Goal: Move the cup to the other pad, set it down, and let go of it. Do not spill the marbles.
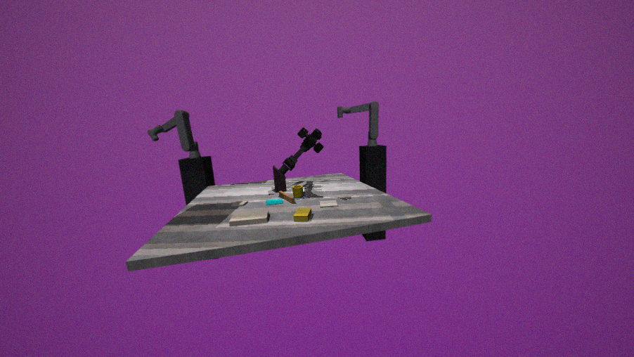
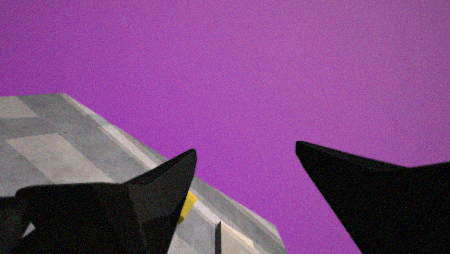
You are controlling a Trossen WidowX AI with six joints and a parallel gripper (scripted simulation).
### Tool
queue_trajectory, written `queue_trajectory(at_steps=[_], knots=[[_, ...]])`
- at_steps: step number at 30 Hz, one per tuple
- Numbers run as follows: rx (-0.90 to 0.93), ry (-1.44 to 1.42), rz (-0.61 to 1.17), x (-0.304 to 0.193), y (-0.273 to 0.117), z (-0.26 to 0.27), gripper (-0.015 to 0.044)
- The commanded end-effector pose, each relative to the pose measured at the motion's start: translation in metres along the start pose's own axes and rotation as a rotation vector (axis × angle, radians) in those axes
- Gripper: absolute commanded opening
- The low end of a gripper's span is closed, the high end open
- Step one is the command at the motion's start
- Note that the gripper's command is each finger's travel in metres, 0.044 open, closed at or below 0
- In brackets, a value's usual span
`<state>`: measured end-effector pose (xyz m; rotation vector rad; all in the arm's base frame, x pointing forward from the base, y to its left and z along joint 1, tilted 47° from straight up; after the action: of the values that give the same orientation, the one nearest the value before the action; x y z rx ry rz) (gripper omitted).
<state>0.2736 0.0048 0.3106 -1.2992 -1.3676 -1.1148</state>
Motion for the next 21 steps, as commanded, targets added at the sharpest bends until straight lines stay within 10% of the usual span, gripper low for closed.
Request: queue_trajectory(at_steps=[1, 9, 21], knots=[[0.009, 0.007, 0.015, -0.003, 0.002, 0.001, 0.0374], [0.299, 0.421, 0.742, -0.128, 0.022, 0.047, 0.0167], [0.218, 1.276, 1.829, -0.214, -0.041, 0.097, 0.0167]])
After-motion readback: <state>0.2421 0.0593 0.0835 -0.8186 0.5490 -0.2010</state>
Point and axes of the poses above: the point midway between the two fingers, 35 mm back from their tips, its own y axis out along the fingers, its own z axis across the jaws, x = y × z, the point moved 4 cm from there along -y, back along the fingers, and after that the axes turned 10 degrees about -y, right-handed, at the moved point
